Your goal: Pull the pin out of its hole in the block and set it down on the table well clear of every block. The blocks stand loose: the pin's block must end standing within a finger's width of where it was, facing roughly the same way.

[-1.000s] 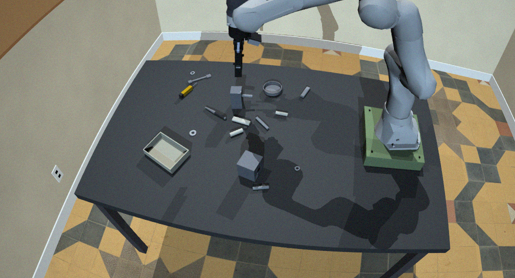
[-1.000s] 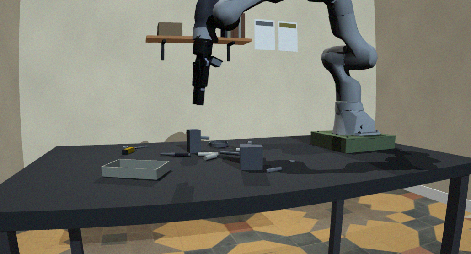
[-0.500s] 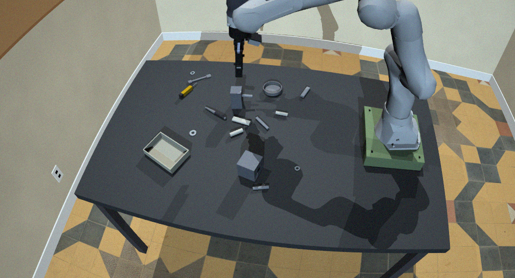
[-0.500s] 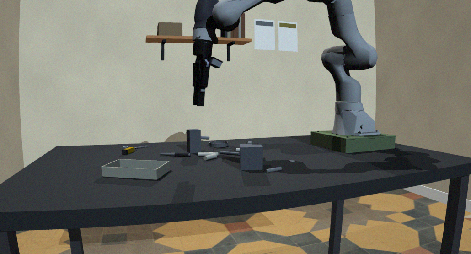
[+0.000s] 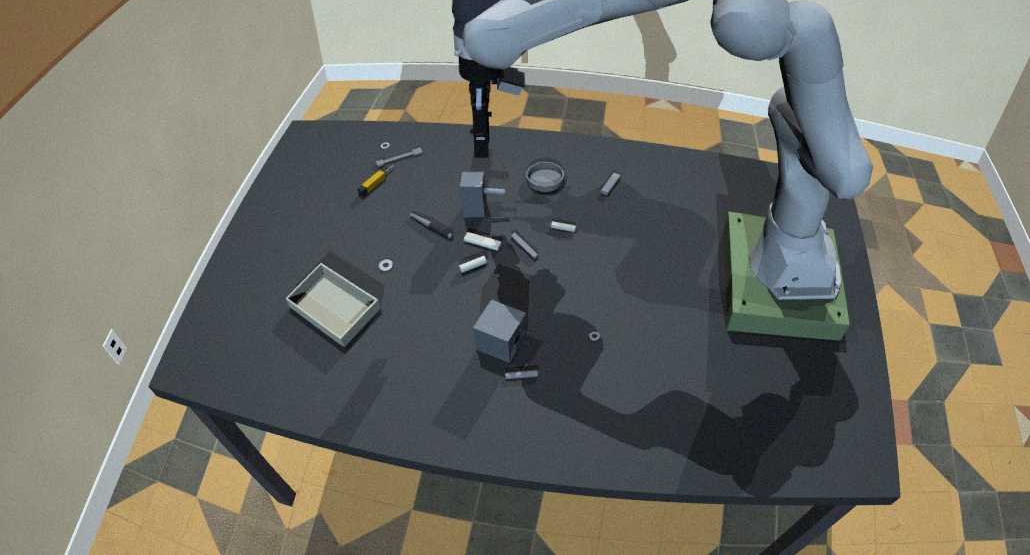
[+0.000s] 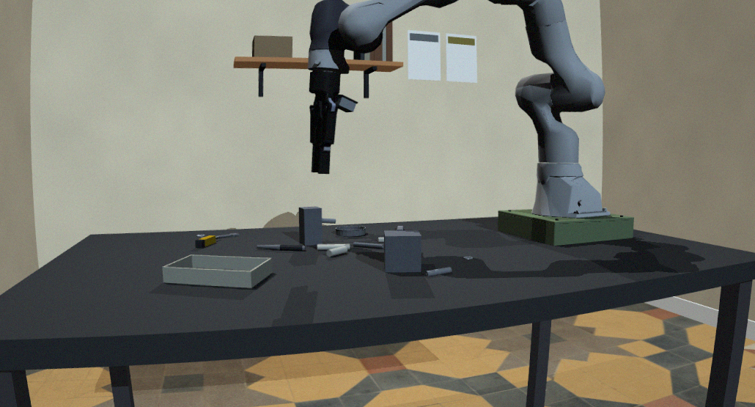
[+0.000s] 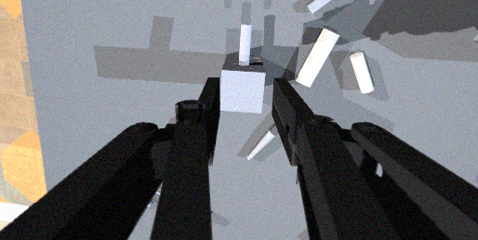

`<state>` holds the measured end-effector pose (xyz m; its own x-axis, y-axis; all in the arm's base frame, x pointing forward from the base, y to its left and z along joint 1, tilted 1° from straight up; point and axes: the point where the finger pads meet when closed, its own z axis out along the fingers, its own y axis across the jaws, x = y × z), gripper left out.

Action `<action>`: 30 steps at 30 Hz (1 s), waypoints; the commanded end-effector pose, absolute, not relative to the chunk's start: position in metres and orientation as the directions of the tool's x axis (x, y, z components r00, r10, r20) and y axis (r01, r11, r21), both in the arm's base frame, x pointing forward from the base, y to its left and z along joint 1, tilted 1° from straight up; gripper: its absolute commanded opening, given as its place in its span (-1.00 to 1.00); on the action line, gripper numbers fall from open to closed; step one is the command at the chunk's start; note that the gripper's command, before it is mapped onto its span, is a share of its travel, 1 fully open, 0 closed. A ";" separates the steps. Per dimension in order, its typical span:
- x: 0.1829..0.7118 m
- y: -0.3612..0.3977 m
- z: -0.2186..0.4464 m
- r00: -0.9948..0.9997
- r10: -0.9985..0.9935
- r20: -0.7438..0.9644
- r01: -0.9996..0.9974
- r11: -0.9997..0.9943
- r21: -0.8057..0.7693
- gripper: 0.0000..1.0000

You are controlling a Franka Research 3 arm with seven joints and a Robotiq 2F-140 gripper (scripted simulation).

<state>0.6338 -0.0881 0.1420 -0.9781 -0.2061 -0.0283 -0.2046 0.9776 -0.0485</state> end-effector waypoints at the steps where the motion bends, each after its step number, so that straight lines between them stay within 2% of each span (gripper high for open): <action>1: 0.631 -0.087 0.138 -0.978 -0.210 -0.016 -0.209 0.977 -0.039 -0.36; 30: 0.616 -0.082 0.115 -0.974 -0.219 0.051 -0.220 0.976 -0.007 -0.36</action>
<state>0.6185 -0.0847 0.1174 -0.9771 -0.2088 0.0419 -0.2096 0.9777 -0.0157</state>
